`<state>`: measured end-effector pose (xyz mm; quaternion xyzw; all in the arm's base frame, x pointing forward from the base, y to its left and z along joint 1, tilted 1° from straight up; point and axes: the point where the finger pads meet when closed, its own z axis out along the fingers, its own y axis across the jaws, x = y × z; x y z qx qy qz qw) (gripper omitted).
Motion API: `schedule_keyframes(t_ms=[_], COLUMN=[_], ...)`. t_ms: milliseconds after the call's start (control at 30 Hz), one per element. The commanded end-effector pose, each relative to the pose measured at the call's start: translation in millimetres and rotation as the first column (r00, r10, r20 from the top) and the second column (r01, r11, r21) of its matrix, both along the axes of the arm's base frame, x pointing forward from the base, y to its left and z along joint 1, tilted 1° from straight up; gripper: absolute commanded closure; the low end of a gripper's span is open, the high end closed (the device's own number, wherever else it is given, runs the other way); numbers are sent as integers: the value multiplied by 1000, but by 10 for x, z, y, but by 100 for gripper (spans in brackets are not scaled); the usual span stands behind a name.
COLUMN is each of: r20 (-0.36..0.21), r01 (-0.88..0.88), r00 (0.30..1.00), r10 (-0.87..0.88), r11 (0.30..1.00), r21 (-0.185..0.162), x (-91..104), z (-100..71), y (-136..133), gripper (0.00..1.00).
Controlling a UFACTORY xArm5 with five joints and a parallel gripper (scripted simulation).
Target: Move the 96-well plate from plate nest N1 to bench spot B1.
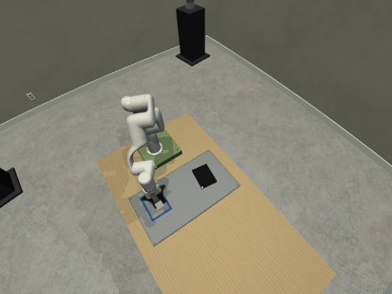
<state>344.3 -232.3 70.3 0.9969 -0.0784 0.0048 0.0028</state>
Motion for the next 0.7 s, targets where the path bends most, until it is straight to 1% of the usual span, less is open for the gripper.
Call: schedule_keyframes(t_ms=[0,167,667], r20=[3,3,3], r01=[0,0,0], r00=[1000,1000,1000], r10=[0,0,0], r11=[1000,1000,1000], r21=[-2,-3,-3], x=[-3,-39,-40], z=[10,7,7], y=[-81,-247,-253], gripper=[100,100,100])
